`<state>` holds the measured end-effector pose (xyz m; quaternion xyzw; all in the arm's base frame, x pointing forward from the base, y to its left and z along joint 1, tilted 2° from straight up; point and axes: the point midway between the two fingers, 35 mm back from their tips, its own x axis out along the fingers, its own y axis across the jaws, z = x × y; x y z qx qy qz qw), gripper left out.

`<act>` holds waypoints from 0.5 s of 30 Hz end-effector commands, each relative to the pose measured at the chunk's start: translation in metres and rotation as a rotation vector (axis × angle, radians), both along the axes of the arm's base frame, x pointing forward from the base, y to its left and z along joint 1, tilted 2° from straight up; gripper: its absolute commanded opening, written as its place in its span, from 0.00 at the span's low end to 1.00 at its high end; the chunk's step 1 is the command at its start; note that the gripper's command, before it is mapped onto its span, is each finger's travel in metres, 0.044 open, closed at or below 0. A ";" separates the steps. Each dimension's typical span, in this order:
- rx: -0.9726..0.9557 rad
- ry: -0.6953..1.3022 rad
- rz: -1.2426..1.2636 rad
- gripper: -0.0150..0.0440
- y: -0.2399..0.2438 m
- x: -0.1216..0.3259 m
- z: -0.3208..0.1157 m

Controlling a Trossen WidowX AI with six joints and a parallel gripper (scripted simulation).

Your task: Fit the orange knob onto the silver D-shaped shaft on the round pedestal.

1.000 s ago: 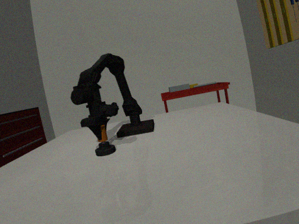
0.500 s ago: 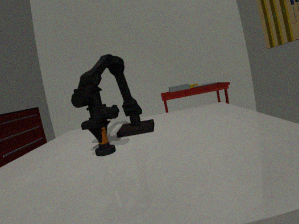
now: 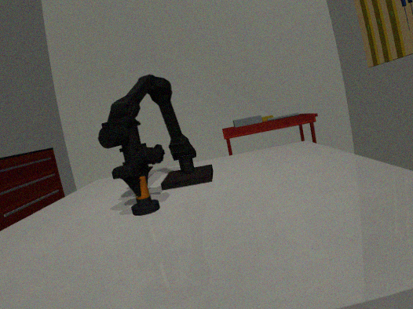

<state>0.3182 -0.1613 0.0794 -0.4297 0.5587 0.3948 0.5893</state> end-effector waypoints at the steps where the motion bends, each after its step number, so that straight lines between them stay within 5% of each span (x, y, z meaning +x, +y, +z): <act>1: 0.000 0.000 0.000 0.79 0.000 0.000 0.000; 6: 0.000 0.000 0.000 1.00 0.000 0.000 0.000; 15: 0.000 0.000 0.000 1.00 -0.001 0.001 0.009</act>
